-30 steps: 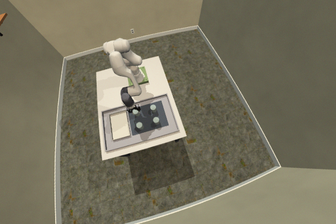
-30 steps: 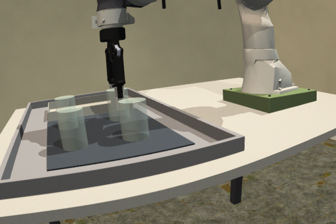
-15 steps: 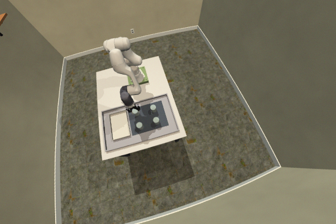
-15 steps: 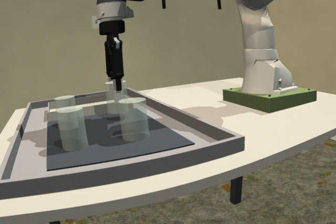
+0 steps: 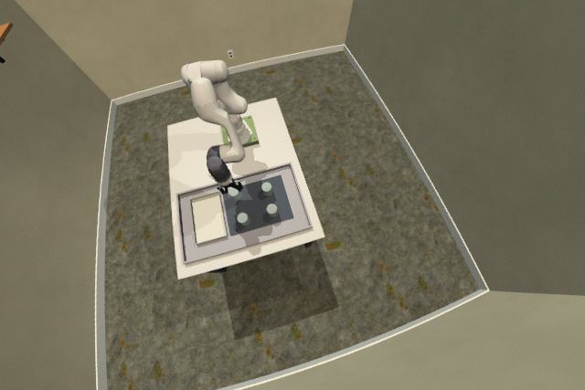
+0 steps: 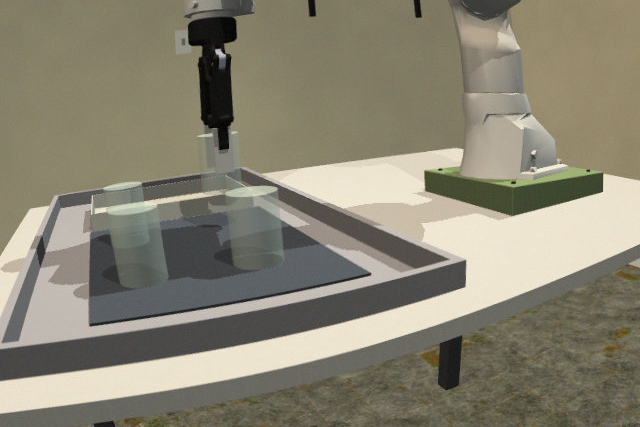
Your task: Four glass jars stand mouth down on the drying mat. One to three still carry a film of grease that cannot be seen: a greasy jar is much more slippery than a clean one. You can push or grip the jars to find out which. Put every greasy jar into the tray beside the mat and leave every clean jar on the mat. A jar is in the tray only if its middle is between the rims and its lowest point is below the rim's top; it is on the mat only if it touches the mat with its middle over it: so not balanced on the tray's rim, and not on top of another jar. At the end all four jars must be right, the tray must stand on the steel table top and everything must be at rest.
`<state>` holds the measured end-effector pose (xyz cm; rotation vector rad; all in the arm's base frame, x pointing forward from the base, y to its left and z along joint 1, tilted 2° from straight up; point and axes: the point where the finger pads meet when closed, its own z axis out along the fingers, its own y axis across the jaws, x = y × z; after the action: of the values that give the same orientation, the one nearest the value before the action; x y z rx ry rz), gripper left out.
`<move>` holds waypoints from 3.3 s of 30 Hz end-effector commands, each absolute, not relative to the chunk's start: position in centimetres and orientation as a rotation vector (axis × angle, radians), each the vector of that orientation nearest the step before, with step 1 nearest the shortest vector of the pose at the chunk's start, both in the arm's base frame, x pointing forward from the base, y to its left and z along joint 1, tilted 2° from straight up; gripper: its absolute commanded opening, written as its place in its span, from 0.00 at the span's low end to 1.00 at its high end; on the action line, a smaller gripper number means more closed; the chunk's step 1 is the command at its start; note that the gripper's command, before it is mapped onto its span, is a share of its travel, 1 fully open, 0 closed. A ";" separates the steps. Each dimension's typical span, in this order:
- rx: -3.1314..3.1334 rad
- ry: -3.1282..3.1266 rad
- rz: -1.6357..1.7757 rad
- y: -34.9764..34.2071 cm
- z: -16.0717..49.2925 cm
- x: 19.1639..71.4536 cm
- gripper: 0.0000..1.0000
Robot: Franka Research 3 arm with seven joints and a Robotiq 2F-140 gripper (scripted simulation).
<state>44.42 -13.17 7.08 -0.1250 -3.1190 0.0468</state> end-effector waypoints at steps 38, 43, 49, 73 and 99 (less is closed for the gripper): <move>-0.103 -3.109 0.038 -13.3 16.2 44.6 0.00; -0.103 -3.109 0.038 -14.3 16.2 44.9 0.00; -0.103 -3.109 0.038 -16.2 16.3 45.4 0.00; -0.103 -3.109 0.038 -23.2 16.4 47.2 0.00; -0.103 -3.109 0.038 -30.2 16.5 49.1 0.00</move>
<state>49.15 -29.17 16.47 -0.1430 -3.1143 0.0376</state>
